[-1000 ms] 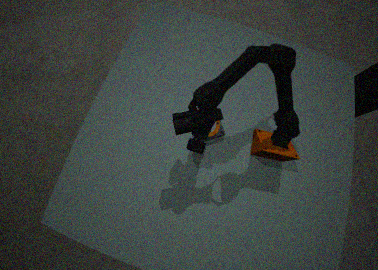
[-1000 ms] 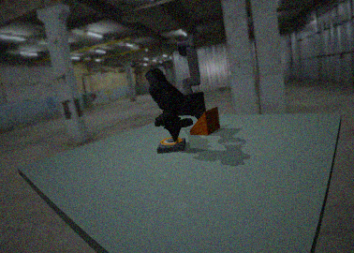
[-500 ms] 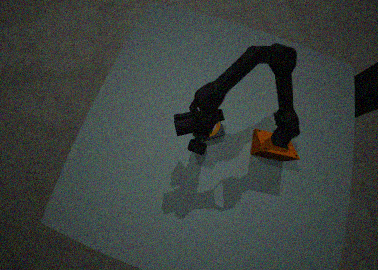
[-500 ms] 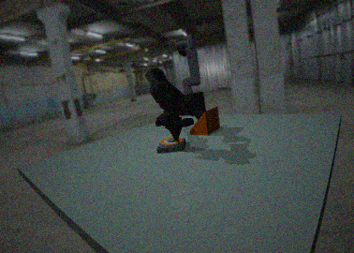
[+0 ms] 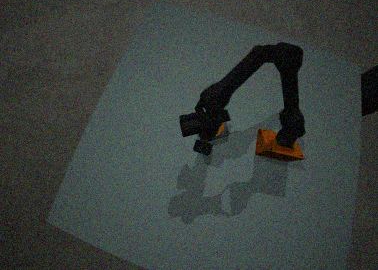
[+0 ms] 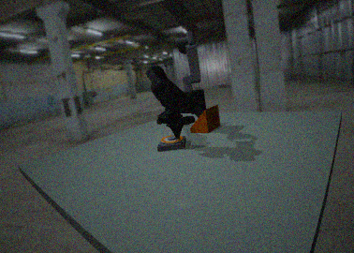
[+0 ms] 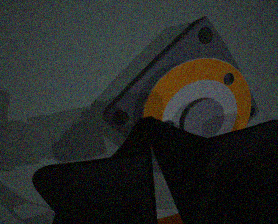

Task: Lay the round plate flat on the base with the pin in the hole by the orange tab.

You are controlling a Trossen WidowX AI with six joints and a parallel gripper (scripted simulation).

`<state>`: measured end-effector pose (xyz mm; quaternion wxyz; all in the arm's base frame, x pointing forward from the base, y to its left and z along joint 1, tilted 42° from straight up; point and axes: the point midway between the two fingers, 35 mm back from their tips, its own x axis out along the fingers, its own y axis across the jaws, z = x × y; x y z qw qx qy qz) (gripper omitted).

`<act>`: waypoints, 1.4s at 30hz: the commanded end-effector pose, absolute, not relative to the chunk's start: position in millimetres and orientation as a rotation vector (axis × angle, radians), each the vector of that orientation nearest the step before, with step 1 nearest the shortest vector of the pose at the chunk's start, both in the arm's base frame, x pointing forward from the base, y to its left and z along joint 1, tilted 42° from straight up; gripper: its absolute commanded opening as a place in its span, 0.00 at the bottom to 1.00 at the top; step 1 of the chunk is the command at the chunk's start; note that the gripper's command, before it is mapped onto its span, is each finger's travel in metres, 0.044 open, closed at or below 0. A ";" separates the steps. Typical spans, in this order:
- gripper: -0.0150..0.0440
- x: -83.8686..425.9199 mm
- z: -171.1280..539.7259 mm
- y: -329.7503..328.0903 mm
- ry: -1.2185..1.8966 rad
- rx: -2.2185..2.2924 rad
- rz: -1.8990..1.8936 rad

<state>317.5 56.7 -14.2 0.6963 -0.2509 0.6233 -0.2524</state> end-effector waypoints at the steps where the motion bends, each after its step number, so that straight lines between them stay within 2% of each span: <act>1: 0.25 311.0 -17.5 55.2 1.408 -0.561 -0.565; 42: 0.25 294.9 -18.3 54.2 1.409 -0.561 -0.564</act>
